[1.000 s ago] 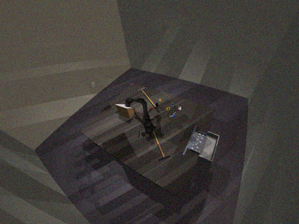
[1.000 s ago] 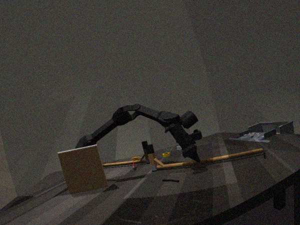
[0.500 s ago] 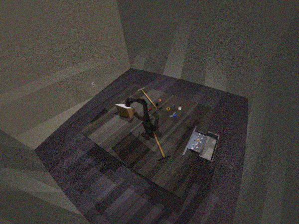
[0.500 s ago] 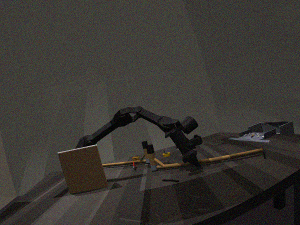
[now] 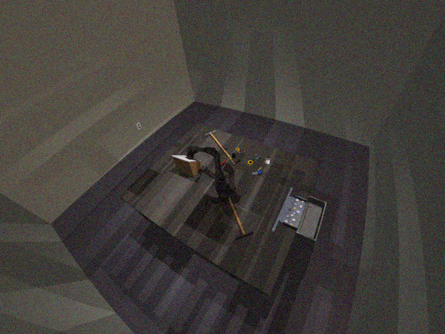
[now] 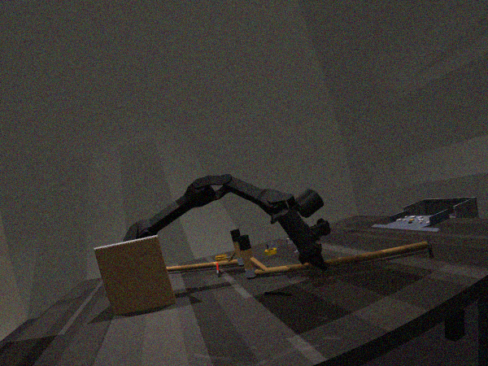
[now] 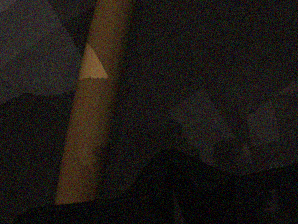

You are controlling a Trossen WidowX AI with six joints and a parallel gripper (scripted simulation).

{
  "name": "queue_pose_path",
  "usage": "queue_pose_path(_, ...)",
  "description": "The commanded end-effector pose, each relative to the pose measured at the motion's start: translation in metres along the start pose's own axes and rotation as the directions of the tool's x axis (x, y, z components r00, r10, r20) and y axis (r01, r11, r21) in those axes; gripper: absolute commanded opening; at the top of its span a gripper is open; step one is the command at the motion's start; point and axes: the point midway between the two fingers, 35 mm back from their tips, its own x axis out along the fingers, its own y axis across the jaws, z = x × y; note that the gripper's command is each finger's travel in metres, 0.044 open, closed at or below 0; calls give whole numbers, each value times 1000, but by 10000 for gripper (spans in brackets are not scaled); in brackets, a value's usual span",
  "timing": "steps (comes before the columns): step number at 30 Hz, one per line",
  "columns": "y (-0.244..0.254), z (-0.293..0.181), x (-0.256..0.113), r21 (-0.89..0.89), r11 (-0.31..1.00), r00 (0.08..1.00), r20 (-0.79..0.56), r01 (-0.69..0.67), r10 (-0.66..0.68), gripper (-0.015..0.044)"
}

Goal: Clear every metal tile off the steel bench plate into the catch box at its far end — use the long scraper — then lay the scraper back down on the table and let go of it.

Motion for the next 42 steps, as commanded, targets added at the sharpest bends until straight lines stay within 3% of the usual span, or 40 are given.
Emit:
queue_pose_path(1, 3, 3, 0, 1, 1000, 1000, 5, 3, -3, 0)
queue_pose_path(42, 41, 15, 6, 1, 1000, 1000, 5, 2, -2, 0)
